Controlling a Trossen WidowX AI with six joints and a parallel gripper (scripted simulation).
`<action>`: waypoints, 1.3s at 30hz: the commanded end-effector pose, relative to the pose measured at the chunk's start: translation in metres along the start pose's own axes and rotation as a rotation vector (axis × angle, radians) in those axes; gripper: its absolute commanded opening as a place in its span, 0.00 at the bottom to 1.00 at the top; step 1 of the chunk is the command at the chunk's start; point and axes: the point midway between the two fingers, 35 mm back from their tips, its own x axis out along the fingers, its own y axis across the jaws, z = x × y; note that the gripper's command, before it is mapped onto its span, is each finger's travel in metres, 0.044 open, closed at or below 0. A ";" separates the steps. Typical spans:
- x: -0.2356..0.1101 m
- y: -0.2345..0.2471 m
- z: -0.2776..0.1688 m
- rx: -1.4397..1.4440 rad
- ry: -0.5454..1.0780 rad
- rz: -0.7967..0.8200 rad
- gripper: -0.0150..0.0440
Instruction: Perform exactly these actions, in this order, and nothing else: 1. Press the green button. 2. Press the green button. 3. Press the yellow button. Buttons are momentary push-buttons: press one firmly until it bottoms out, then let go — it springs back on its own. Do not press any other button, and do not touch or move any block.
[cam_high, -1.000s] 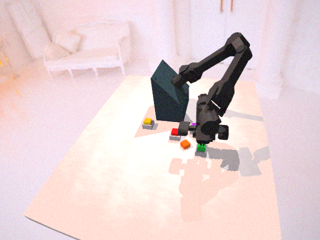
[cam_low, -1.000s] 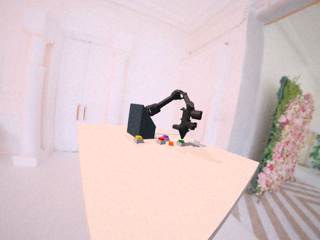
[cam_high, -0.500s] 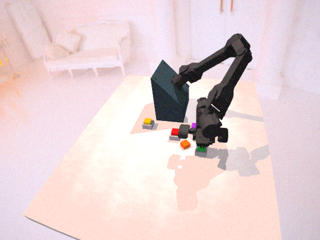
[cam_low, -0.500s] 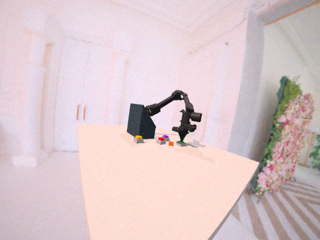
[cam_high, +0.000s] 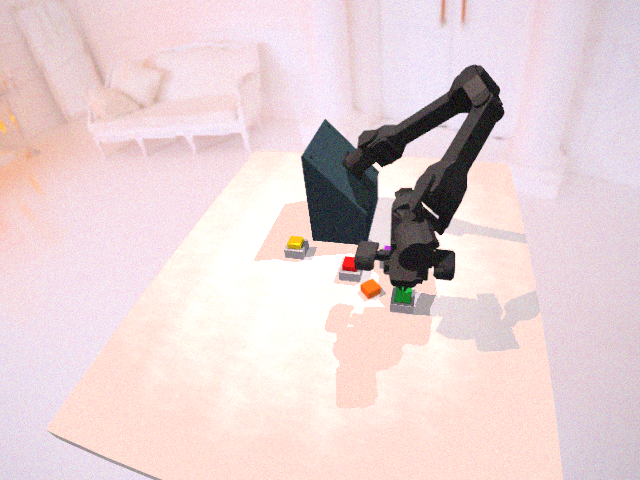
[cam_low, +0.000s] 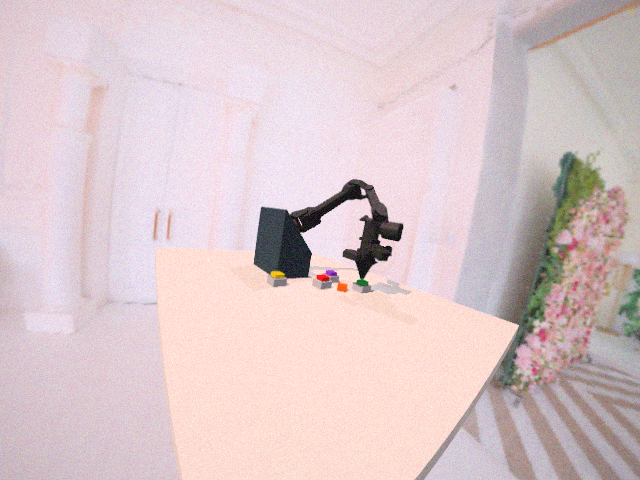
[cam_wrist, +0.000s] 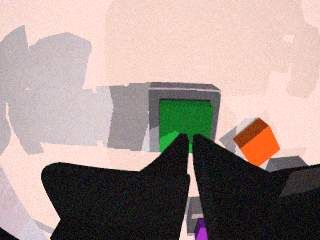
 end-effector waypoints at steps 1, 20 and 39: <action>-0.021 0.001 0.003 -0.008 -0.015 0.004 0.29; -0.089 -0.074 0.005 0.003 -0.032 -0.050 0.29; -0.082 -0.276 -0.122 -0.004 -0.012 -0.011 0.29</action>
